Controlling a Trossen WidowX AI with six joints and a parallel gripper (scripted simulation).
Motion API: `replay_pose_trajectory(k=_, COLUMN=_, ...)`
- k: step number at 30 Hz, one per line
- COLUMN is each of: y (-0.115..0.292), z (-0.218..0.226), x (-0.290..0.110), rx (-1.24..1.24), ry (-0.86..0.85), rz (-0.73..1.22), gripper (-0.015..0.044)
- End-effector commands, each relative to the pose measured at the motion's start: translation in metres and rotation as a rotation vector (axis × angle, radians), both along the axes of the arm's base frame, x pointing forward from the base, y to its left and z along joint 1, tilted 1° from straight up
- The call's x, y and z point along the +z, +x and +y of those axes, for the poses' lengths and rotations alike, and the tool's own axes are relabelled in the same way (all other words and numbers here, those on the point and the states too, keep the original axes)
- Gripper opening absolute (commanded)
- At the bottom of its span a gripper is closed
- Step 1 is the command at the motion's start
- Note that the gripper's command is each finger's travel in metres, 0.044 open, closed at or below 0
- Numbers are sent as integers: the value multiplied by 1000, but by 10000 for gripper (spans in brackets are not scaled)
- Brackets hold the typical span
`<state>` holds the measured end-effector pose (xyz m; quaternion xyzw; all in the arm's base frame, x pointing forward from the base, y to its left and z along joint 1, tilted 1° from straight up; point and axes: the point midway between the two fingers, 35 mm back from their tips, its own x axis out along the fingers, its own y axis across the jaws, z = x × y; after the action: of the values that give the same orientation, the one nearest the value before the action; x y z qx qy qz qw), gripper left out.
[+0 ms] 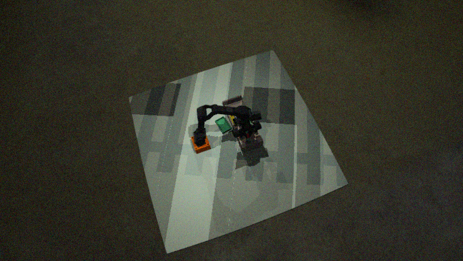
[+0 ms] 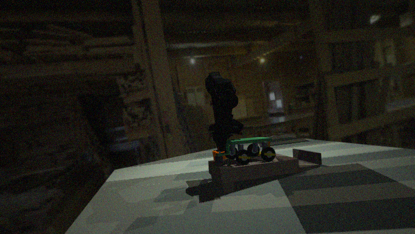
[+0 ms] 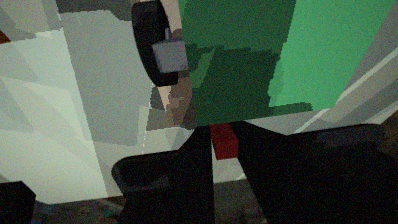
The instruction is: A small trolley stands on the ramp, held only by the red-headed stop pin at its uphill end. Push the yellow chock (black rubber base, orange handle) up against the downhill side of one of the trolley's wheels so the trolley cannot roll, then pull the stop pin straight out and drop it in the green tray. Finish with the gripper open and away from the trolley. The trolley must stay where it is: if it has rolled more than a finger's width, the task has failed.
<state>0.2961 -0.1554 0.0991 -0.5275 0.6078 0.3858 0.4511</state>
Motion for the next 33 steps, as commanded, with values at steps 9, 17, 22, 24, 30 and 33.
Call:
replay_pose_trajectory(k=9, y=-1, z=1, x=8, rx=2, ry=-2, rz=1, gripper=0)
replay_pose_trajectory(k=17, y=-2, z=3, x=12, rx=2, ry=-2, rz=1, gripper=0)
replay_pose_trajectory(k=22, y=-2, z=3, x=15, rx=2, ry=-2, rz=1, gripper=0)
replay_pose_trajectory(k=24, y=-2, z=4, x=16, rx=2, ry=-2, rz=1, gripper=0)
replay_pose_trajectory(k=30, y=-1, z=5, x=19, rx=2, ry=-2, rz=1, gripper=0)
replay_pose_trajectory(k=33, y=-1, z=5, x=21, rx=2, ry=-2, rz=1, gripper=0)
